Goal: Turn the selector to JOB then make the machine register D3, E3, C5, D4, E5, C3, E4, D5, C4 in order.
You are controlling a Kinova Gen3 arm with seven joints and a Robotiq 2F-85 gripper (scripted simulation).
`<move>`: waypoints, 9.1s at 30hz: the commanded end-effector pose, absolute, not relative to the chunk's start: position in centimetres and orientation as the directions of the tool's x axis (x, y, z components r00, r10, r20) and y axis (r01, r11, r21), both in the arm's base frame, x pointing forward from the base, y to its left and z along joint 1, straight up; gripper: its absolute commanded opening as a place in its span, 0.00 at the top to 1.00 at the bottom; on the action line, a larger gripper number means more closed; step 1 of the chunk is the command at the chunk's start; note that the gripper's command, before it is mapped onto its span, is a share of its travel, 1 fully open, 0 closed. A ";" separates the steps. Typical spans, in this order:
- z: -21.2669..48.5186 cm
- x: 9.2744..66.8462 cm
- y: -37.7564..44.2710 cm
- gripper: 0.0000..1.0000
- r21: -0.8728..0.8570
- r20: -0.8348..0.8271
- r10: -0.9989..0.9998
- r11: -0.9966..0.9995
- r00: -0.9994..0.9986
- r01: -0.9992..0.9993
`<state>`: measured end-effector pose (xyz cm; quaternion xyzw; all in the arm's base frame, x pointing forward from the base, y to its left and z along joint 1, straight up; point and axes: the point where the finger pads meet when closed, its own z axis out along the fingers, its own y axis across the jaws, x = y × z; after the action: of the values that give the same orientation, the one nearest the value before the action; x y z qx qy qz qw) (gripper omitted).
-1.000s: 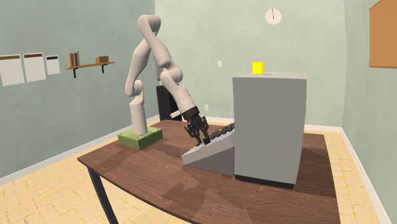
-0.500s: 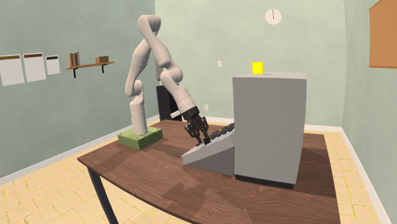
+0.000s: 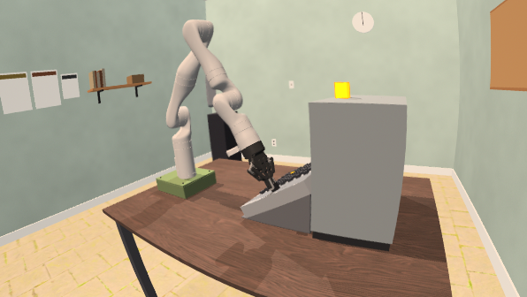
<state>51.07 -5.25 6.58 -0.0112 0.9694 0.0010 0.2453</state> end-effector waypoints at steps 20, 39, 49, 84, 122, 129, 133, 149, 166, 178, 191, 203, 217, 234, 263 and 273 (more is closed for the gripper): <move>6.7 51.5 -5.3 0.90 -0.003 -0.484 -0.014 1.000 -0.875 -0.015; 6.7 51.5 -5.3 0.90 0.021 -0.483 0.035 0.999 -0.875 0.029; 6.7 51.5 -5.3 0.90 0.061 -0.480 0.118 0.993 -0.870 0.102; 6.7 51.4 -5.3 0.90 0.294 -0.383 0.603 0.798 -0.700 0.527; 6.7 51.4 -5.3 0.90 0.468 -0.115 0.969 0.248 -0.219 0.848; 6.7 51.4 -5.3 0.90 0.477 -0.068 0.989 0.150 -0.134 0.866; 6.7 51.4 -5.3 0.90 0.480 -0.045 0.995 0.102 -0.092 0.871; 6.7 51.4 -5.3 0.90 0.482 0.009 1.000 -0.009 0.005 0.876; 6.7 51.4 -5.3 0.90 0.481 0.025 0.999 -0.044 0.036 0.876; 6.7 51.4 -5.3 0.90 0.481 0.026 0.999 -0.044 0.036 0.876; 6.7 51.4 -5.3 0.90 0.481 0.026 0.999 -0.044 0.036 0.876; 6.7 51.4 -5.3 0.90 0.481 0.026 0.999 -0.044 0.036 0.876; 6.7 51.4 -5.3 0.40 0.481 0.026 0.999 -0.044 0.036 0.876; 6.7 51.4 -5.3 0.40 0.481 0.026 0.999 -0.044 0.036 0.876; 9.7 49.7 -5.3 0.40 0.481 0.026 0.999 -0.044 0.036 0.876; 10.9 49.0 -5.3 0.40 0.480 0.026 0.999 -0.044 0.036 0.876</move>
<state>49.10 -6.14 10.32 0.7057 0.6636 0.1795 0.1714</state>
